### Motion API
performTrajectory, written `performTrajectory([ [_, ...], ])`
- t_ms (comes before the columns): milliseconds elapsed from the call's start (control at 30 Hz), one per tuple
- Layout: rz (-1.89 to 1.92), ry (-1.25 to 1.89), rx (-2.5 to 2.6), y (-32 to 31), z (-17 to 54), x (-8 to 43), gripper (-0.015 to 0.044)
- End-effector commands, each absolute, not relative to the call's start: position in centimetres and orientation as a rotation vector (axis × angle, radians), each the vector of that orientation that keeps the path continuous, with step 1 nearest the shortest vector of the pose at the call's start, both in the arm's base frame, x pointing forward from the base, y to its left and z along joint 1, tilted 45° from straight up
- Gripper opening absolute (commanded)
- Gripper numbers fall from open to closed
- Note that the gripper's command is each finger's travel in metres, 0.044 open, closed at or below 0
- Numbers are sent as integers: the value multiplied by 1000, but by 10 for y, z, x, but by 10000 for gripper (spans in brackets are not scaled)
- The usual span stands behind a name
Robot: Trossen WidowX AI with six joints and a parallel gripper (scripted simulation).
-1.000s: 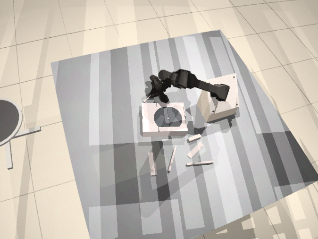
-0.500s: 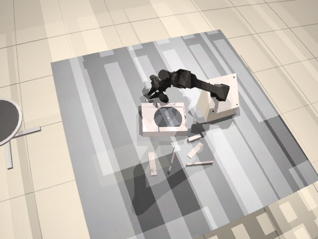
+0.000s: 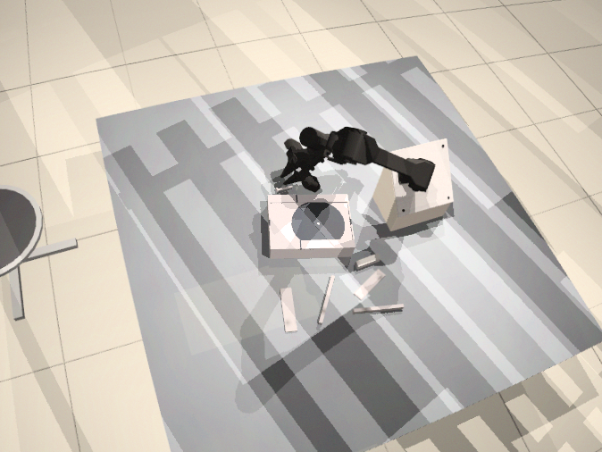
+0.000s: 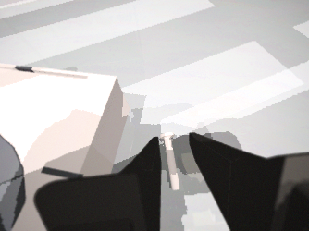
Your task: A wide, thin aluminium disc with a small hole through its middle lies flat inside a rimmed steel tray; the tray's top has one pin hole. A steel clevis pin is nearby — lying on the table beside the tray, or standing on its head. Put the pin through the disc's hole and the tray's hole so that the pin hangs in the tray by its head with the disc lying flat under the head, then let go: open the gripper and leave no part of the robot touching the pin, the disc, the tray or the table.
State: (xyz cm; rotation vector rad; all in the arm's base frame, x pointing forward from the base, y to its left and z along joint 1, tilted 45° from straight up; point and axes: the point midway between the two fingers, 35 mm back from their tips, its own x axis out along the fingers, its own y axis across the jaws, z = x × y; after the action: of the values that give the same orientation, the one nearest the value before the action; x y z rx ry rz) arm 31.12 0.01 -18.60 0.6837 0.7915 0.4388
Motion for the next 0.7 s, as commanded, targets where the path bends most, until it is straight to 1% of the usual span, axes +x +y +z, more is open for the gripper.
performTrajectory([
  [0,441,781,677,-9,-175,314,120],
  [133,441,781,676,-18,-167,316,120],
  [333,437,808,672,-17,-175,318,120],
  [500,480,1011,624,-13,-204,330,120],
  [667,568,1223,553,-5,-212,336,120],
])
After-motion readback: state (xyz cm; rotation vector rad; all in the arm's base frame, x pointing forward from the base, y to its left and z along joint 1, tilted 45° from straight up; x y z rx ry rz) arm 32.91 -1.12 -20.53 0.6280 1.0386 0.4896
